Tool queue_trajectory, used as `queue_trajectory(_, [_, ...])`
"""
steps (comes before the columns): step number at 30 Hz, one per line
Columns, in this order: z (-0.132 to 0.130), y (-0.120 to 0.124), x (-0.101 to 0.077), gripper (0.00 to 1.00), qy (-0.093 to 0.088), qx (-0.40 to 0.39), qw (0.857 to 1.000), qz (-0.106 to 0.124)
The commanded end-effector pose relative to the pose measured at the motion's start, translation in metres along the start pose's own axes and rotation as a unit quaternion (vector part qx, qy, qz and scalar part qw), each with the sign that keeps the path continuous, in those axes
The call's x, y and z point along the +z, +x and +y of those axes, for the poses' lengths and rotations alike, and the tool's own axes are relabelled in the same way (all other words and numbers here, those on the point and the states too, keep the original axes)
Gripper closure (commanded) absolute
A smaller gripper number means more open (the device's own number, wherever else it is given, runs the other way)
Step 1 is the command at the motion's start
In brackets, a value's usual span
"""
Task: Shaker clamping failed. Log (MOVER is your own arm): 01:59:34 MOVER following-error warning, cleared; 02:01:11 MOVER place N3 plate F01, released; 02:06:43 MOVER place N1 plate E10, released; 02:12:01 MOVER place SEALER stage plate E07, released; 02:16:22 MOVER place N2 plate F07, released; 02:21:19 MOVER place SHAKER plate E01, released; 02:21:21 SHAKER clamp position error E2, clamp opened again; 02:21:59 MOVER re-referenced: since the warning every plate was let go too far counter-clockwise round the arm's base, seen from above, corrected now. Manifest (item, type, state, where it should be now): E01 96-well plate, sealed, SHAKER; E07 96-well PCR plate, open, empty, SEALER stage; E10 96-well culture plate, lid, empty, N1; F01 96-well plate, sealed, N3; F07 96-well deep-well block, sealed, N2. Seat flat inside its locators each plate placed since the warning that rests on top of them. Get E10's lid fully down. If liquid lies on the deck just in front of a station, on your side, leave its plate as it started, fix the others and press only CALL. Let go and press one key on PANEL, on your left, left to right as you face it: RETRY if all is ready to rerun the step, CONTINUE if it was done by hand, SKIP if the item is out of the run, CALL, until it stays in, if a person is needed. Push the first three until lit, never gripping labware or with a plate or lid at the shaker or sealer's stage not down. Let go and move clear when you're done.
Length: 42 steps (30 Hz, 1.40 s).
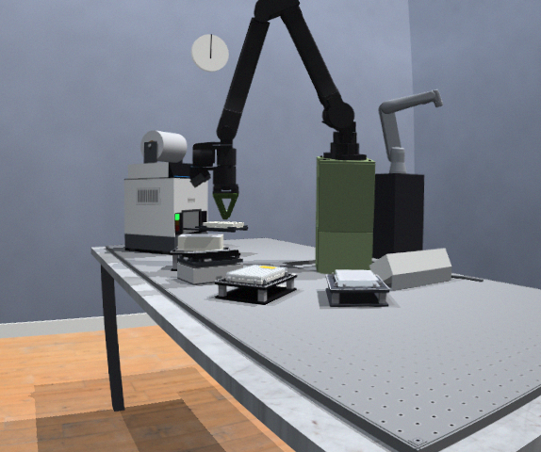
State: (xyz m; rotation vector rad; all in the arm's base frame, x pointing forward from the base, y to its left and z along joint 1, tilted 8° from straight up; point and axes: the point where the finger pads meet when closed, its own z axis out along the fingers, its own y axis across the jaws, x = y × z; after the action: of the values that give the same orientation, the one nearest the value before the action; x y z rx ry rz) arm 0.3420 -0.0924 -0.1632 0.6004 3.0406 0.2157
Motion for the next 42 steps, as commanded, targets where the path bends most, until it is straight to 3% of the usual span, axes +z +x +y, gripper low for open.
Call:
queue_trajectory(1, [0.0, -0.008, -0.003, 0.0, 0.0, 0.0, 1.0, -0.009])
queue_trajectory(12, [0.0, -0.013, 0.002, 0.0, 0.001, 0.003, 1.0, -0.002])
queue_trajectory(27, [-0.005, -0.089, 0.018, 0.0, 0.001, 0.003, 1.0, -0.005])
queue_trajectory(32, [-0.002, -0.101, 0.021, 0.0, 0.001, 0.0, 1.0, -0.005])
queue_trajectory(36, [-0.003, -0.094, 0.023, 0.0, 0.002, 0.002, 1.0, 0.008])
queue_trajectory(42, [-0.003, -0.093, 0.024, 0.0, 0.001, 0.001, 1.0, -0.003])
